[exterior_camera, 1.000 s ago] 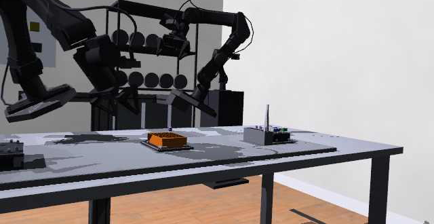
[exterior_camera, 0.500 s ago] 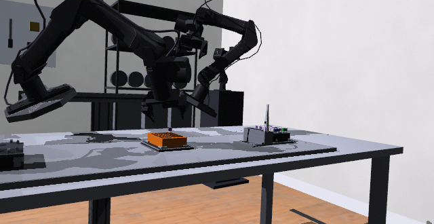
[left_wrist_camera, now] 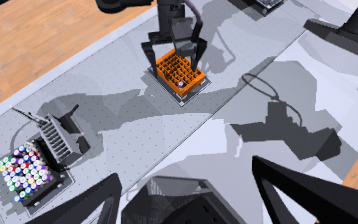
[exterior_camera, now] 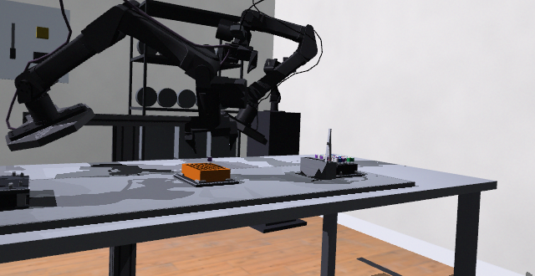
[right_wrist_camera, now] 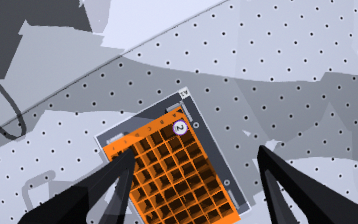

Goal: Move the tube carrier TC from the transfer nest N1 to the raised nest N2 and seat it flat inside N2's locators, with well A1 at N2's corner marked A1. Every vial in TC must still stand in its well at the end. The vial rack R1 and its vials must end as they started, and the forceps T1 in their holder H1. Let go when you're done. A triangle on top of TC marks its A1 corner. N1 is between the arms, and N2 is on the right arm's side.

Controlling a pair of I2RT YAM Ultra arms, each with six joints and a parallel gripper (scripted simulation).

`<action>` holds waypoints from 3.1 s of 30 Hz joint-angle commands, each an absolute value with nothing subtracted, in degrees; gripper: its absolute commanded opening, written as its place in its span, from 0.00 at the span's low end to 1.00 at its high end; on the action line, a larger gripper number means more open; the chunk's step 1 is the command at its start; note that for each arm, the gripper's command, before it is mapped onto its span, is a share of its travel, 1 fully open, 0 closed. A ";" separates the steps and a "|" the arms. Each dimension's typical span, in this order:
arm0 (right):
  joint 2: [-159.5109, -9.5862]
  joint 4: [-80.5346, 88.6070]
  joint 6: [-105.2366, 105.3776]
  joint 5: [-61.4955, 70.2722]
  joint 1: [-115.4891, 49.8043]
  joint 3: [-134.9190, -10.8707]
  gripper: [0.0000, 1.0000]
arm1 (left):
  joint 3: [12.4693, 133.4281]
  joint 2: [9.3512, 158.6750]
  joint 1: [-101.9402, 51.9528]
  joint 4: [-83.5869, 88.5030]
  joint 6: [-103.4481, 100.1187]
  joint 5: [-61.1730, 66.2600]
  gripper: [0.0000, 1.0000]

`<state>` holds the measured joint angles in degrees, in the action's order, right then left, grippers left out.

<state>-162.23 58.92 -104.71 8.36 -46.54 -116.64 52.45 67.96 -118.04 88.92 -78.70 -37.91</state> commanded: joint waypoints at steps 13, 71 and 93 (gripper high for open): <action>-161.32 60.86 -104.14 8.49 -47.67 -119.10 1.00 | 52.82 67.40 -118.36 89.90 -79.05 -39.08 1.00; -158.65 58.12 28.57 -16.75 -53.15 -113.54 1.00 | 52.82 67.40 -118.36 89.90 -79.05 -39.08 1.00; -159.67 58.51 59.97 -23.05 -55.45 -112.44 1.00 | 52.82 67.40 -118.36 89.90 -79.05 -39.08 1.00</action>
<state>-160.75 59.07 58.24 -22.15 -54.08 -112.99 52.45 67.96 -118.06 89.03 -78.83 -37.91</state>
